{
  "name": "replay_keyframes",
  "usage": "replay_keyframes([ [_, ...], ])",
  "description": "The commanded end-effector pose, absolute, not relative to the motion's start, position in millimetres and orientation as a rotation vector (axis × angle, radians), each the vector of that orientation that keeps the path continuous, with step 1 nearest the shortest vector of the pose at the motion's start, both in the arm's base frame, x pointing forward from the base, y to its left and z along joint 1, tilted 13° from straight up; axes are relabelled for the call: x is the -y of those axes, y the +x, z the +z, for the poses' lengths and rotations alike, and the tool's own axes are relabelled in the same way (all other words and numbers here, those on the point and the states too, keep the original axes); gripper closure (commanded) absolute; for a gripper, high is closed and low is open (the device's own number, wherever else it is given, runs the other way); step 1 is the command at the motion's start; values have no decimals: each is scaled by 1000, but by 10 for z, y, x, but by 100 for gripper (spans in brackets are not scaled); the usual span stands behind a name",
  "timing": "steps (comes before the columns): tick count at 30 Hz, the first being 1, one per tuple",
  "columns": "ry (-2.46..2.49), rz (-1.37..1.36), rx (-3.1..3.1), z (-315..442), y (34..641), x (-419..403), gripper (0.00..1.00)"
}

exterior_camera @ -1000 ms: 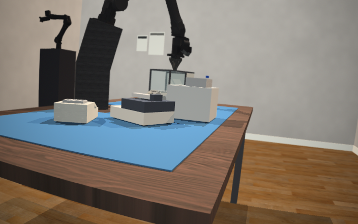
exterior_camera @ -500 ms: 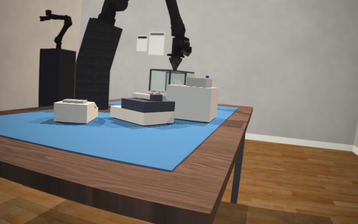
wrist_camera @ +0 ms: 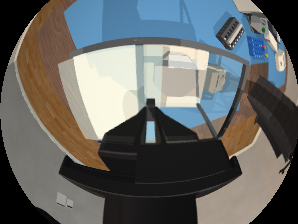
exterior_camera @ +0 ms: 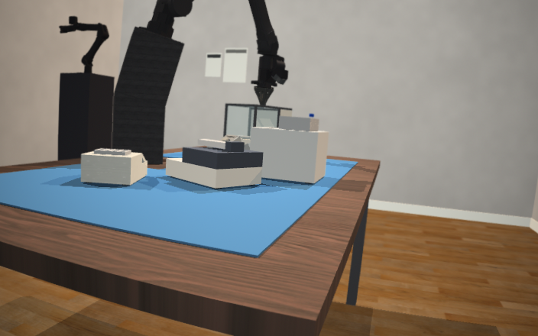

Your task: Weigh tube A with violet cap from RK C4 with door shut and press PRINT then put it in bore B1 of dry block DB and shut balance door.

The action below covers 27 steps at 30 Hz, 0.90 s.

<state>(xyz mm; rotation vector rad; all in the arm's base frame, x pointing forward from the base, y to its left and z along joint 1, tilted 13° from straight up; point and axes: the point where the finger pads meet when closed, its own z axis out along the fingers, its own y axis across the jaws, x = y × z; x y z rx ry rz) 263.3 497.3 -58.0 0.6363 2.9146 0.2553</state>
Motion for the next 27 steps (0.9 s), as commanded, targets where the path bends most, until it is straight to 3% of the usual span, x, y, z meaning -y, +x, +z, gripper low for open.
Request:
replay_keyframes([
  [1,647,315,-2894,-533,2714,-5192,94],
  [20,647,315,-2894,-533,2714,-5192,94],
  [21,647,305,-2897,-553,2689,-5132,70],
  [27,638,300,-2901,-489,2684,-5087,70],
])
